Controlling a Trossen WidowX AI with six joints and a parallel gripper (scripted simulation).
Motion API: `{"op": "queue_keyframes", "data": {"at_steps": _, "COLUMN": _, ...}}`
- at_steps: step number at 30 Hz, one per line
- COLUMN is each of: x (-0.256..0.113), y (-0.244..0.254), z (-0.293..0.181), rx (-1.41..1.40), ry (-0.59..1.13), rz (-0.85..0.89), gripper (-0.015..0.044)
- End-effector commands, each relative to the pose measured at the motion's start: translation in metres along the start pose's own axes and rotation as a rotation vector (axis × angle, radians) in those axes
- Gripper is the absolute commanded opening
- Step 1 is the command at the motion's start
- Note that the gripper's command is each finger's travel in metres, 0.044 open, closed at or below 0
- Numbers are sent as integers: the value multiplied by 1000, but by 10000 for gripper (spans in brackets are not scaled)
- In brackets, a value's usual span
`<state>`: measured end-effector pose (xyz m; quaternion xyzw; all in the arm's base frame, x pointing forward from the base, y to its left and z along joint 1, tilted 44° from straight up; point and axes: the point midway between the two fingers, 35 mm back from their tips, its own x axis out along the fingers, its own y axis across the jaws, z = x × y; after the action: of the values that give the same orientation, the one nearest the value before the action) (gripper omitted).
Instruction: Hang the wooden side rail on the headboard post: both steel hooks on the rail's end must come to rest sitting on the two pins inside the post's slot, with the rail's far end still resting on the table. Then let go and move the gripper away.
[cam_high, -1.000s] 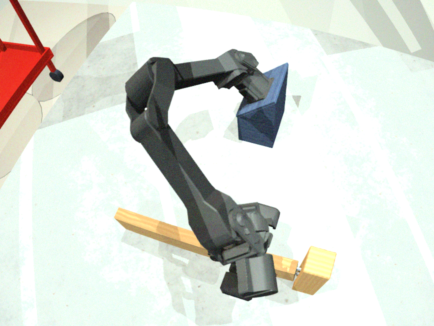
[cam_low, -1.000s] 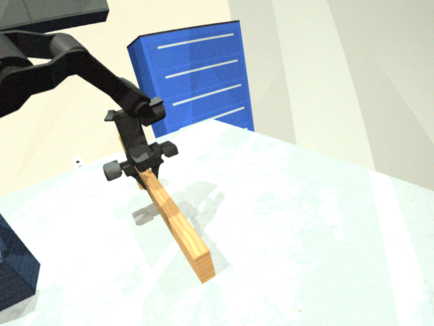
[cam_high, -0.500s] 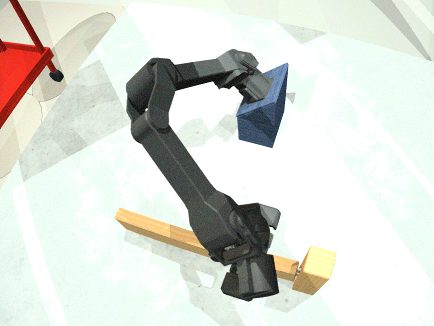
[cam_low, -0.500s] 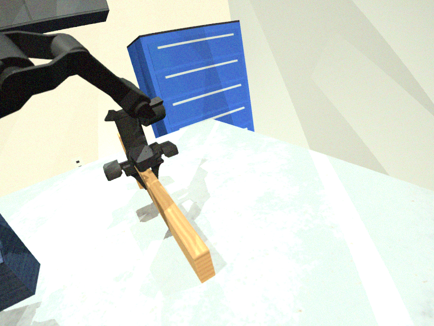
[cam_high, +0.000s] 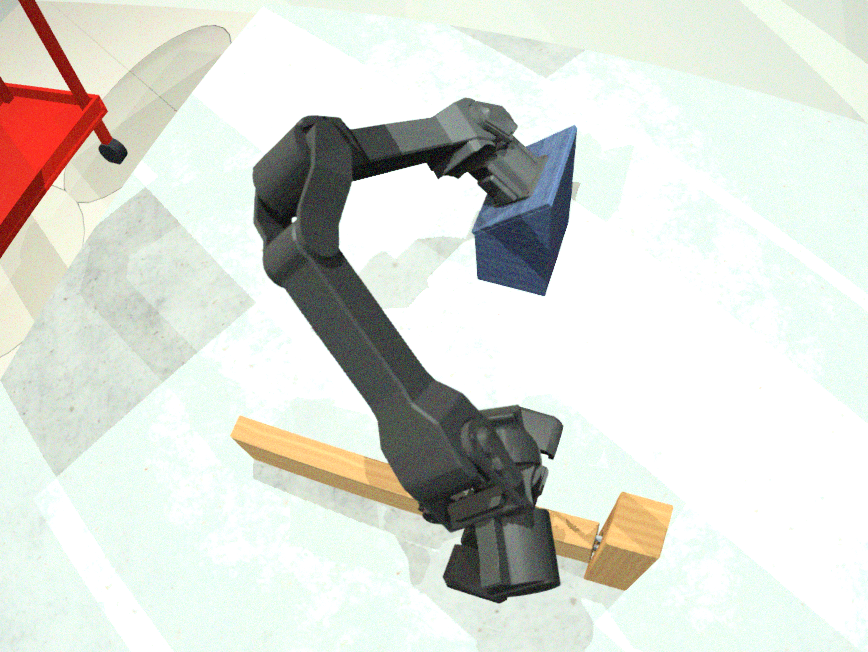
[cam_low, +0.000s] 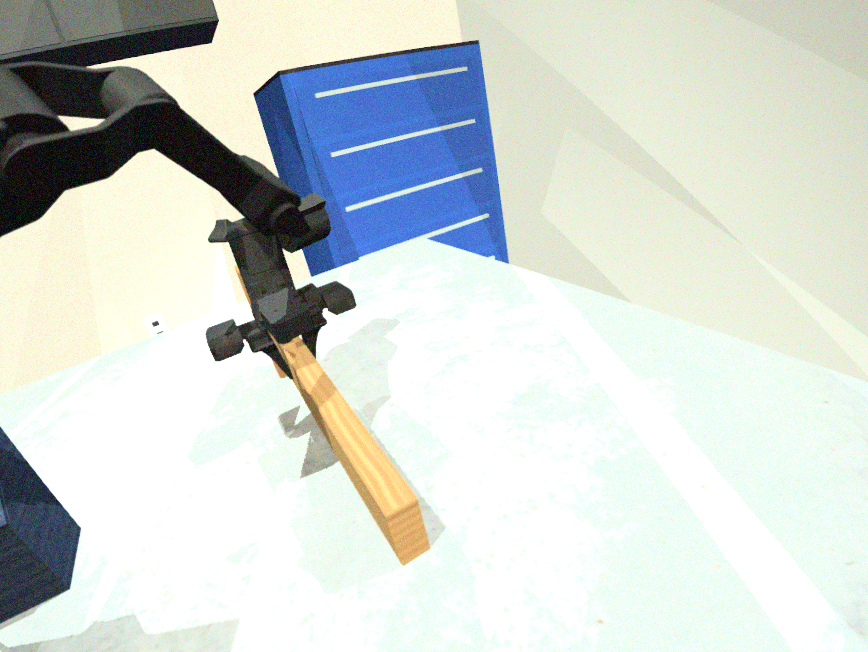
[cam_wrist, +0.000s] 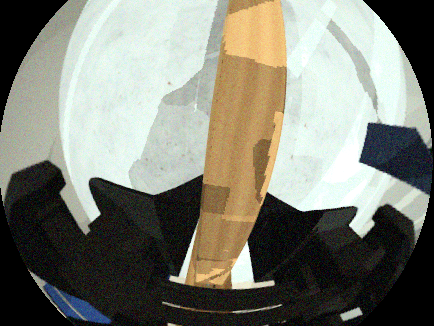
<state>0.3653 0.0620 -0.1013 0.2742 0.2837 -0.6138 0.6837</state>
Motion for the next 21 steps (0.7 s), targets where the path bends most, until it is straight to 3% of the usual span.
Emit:
{"op": "queue_keyframes", "data": {"at_steps": 1, "x": -2, "y": 0, "z": -3, "rx": 0, "ry": 3, "rz": 6, "gripper": 0}}
{"op": "queue_keyframes", "data": {"at_steps": 21, "x": 1, "y": 0, "z": -3, "rx": 0, "ry": 3, "rz": 6, "gripper": 0}}
